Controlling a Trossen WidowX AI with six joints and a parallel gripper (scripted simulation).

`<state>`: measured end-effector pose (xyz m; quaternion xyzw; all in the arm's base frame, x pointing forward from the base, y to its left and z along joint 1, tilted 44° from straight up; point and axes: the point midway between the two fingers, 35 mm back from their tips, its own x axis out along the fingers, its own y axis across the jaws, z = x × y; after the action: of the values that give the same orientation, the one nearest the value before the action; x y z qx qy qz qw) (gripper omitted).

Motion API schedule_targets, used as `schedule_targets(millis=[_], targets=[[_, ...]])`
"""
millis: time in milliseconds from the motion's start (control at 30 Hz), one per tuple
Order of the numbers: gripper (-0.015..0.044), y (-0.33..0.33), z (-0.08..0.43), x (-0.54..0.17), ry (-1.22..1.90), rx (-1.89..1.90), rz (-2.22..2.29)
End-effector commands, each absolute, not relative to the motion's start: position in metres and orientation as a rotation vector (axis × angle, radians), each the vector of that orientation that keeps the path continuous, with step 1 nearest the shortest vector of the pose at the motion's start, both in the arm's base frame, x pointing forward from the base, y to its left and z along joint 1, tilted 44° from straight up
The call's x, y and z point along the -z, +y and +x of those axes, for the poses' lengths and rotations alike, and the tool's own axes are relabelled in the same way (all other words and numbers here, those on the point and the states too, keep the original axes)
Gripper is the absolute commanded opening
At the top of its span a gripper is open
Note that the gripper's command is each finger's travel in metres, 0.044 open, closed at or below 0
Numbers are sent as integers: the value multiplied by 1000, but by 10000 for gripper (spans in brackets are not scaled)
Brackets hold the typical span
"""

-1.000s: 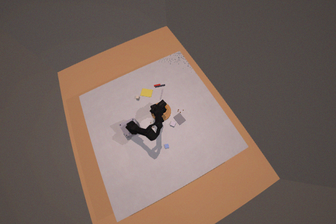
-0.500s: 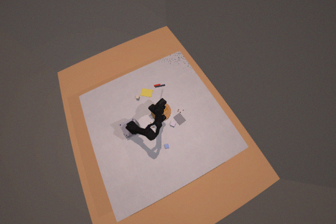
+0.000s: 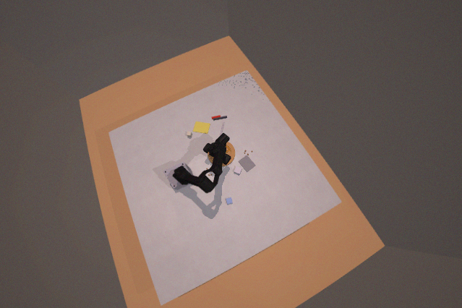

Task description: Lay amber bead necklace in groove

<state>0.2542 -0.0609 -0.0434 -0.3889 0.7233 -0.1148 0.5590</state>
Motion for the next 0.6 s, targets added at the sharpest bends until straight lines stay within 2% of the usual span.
schedule_targets(millis=[0,567], targets=[[120,-69,252,52,1716,265,-921],[120,-78,252,61,1711,267,-918]])
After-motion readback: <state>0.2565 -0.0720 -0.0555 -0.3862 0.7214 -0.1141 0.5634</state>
